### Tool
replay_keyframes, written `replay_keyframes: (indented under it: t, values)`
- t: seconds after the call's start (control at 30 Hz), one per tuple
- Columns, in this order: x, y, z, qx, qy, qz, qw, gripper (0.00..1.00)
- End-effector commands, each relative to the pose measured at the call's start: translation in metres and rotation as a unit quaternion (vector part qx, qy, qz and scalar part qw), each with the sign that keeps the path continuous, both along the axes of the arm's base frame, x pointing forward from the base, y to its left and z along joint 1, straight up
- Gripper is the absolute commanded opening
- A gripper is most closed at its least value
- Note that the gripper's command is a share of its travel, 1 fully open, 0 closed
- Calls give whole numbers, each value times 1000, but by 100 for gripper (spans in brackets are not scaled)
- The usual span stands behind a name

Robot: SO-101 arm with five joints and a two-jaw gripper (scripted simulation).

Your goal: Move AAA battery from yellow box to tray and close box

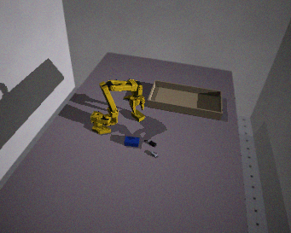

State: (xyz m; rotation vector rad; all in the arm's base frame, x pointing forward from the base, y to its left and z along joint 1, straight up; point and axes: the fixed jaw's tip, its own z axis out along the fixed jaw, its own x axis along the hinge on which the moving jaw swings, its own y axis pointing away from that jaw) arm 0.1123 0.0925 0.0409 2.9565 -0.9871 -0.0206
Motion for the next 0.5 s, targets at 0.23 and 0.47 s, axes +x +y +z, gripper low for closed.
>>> replay_keyframes:
  t: [0.23, 0.47]
  values:
    - [2, 3, -12, 10, -10, -1, 1000, 28]
    - [1, 2, -17, 10, -10, -1, 1000, 28]
